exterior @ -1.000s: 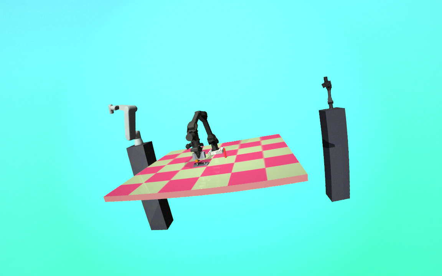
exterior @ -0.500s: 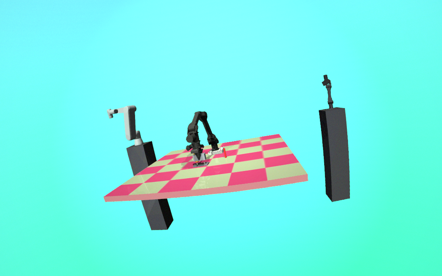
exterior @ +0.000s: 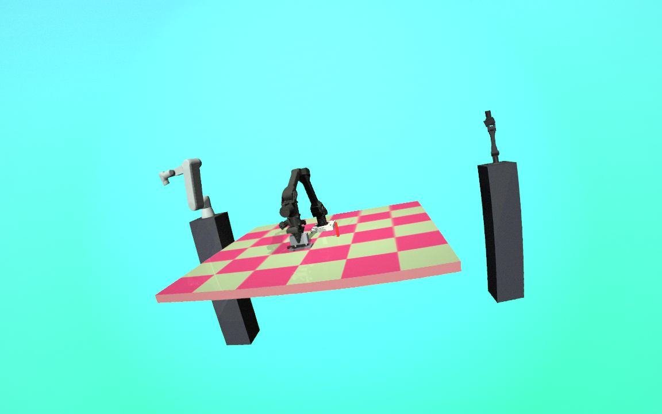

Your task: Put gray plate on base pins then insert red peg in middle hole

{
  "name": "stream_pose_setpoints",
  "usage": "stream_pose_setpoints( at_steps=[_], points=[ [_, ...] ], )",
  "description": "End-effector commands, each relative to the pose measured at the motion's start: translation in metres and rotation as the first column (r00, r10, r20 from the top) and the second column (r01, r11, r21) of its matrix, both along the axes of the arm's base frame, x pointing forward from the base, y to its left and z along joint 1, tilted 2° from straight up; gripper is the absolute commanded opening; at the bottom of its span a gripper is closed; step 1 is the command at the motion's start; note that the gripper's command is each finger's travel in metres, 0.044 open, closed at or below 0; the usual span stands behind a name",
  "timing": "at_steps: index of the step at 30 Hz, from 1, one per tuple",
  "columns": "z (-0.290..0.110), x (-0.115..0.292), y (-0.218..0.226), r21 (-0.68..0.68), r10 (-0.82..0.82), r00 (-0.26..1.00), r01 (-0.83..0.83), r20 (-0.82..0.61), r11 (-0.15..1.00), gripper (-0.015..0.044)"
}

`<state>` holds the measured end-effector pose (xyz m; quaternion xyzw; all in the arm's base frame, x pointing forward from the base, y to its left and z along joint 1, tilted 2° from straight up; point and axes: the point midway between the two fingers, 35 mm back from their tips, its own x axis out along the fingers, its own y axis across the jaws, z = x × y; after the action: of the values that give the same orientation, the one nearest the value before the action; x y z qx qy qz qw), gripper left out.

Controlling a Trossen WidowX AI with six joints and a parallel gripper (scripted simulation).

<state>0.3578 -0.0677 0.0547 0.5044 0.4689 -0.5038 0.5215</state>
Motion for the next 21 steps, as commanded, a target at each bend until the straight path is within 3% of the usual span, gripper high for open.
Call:
stream_pose_setpoints(
  at_steps=[1, 11, 21],
  points=[
    [-0.0086, -0.0013, 0.0005, 0.005, 0.004, 1.0, -0.004, -0.009, 1.0, 0.0],
    [-0.006, -0.0002, -0.0002, 0.0, 0.0, 1.0, 0.0, -0.002, 1.0, 0.0],
    [-0.006, -0.0002, -0.0002, 0.0, 0.0, 1.0, 0.0, -0.002, 1.0, 0.0263]
  ],
)
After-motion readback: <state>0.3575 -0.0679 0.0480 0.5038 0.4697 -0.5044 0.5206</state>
